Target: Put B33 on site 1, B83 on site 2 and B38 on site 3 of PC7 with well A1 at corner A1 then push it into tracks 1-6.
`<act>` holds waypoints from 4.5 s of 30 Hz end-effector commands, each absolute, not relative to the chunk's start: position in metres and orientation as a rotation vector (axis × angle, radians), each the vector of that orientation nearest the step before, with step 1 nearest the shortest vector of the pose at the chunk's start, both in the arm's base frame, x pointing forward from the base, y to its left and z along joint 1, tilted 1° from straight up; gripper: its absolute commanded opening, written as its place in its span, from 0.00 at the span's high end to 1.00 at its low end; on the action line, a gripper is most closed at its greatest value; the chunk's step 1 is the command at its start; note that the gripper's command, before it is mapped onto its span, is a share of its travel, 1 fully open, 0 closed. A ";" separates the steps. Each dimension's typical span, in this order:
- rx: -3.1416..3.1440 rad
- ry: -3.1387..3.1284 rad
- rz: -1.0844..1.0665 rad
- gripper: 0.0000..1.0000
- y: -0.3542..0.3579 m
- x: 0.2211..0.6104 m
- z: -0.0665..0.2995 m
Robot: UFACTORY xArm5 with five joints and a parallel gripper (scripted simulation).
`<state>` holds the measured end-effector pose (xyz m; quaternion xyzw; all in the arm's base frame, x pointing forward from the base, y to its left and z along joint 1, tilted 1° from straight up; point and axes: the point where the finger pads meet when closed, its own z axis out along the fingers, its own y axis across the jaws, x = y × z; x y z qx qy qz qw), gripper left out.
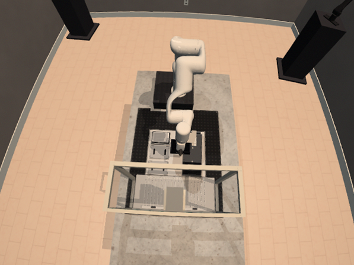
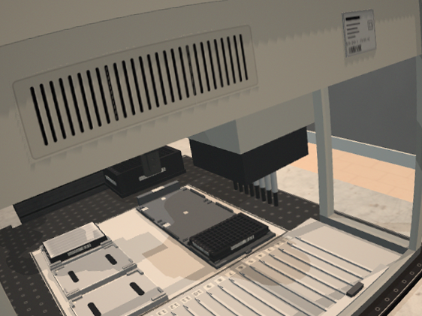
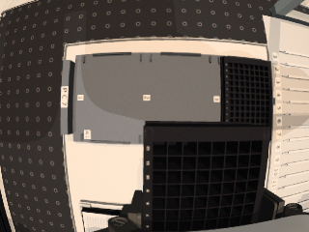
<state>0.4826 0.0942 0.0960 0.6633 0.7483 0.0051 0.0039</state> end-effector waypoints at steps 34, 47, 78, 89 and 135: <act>2.085 2.354 0.039 1.00 0.186 0.474 0.099; 2.085 2.354 0.039 1.00 0.186 0.474 0.087; 2.085 2.354 0.038 1.00 0.187 0.475 0.039; 2.085 2.354 0.038 1.00 0.187 0.475 0.024; 2.085 2.354 0.038 1.00 0.188 0.475 -0.016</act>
